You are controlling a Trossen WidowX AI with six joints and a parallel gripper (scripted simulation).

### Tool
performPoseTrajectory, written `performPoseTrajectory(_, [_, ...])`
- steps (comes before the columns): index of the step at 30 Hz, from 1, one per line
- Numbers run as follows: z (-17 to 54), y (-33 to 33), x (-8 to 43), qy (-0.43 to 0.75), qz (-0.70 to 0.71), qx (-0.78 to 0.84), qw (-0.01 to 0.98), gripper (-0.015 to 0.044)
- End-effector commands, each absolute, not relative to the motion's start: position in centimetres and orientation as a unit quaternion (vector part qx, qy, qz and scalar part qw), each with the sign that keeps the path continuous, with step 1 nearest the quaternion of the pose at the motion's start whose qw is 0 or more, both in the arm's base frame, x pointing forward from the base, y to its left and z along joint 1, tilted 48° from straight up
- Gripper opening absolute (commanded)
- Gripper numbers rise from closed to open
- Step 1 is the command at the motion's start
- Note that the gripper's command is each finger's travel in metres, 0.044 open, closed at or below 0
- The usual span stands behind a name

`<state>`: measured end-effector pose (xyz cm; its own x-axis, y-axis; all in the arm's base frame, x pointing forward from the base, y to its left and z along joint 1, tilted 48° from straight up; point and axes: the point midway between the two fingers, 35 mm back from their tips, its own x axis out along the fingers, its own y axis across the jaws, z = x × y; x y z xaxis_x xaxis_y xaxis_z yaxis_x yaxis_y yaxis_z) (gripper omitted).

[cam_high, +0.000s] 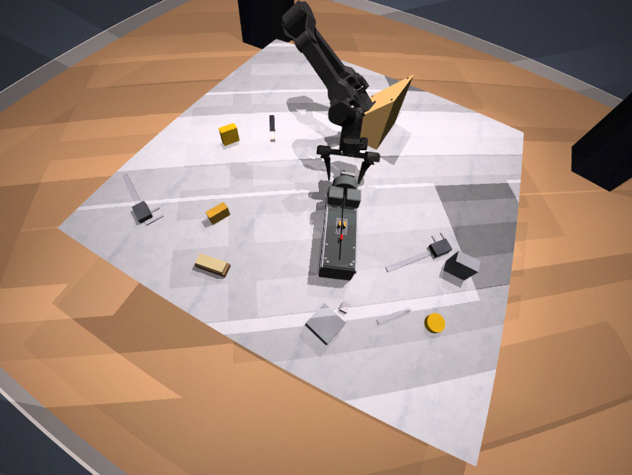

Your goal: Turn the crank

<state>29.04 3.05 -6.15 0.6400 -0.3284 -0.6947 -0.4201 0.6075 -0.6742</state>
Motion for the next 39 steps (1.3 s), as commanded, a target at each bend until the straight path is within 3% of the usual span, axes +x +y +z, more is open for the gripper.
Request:
performPoseTrajectory(1, [-5.0, 4.2, 29.3, 0.417, 0.026, -0.441, 0.794, 0.0440])
performPoseTrajectory(27, [3.1, 13.3, 29.0, 0.422, 0.030, -0.440, 0.792, 0.0440])
performPoseTrajectory(39, [2.3, 15.5, 35.1, 0.411, -0.014, -0.438, 0.799, 0.0440])
